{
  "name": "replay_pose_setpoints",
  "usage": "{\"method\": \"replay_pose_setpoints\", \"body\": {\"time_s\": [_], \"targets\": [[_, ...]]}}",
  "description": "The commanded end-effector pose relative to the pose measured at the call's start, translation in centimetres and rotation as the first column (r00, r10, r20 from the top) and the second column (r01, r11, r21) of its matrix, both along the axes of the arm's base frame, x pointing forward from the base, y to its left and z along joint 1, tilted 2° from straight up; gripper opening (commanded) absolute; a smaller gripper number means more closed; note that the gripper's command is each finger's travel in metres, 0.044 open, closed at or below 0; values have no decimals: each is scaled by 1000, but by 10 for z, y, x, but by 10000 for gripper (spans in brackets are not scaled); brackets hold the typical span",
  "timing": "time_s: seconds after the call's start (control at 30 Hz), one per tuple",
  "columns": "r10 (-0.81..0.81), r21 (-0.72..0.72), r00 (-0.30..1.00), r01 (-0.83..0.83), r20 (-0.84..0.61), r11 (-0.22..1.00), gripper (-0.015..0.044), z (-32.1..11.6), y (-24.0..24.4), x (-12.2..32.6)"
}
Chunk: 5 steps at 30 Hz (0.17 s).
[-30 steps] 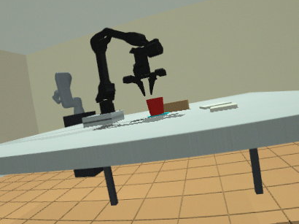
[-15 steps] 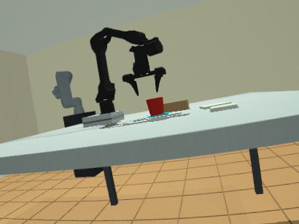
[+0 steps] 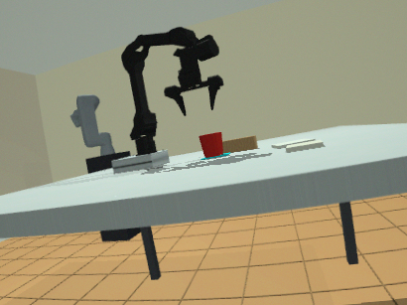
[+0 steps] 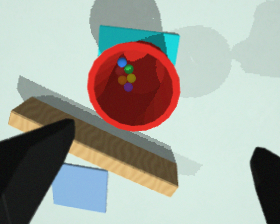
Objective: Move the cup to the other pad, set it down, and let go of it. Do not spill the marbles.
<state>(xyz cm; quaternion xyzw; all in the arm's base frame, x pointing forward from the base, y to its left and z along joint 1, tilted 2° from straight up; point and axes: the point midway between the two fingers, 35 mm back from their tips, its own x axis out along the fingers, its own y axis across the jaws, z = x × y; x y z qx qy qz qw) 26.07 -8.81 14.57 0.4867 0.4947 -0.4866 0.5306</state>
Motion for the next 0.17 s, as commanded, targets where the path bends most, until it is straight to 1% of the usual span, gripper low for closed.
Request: {"method": "replay_pose_setpoints", "body": {"time_s": [0.0, 0.13], "targets": [[6, 3, 1000, -6, 1, 1000, 440, 7, 0, 0], [0, -1, 1000, 0, 2, 1000, 440, 3, 0, 0]]}}
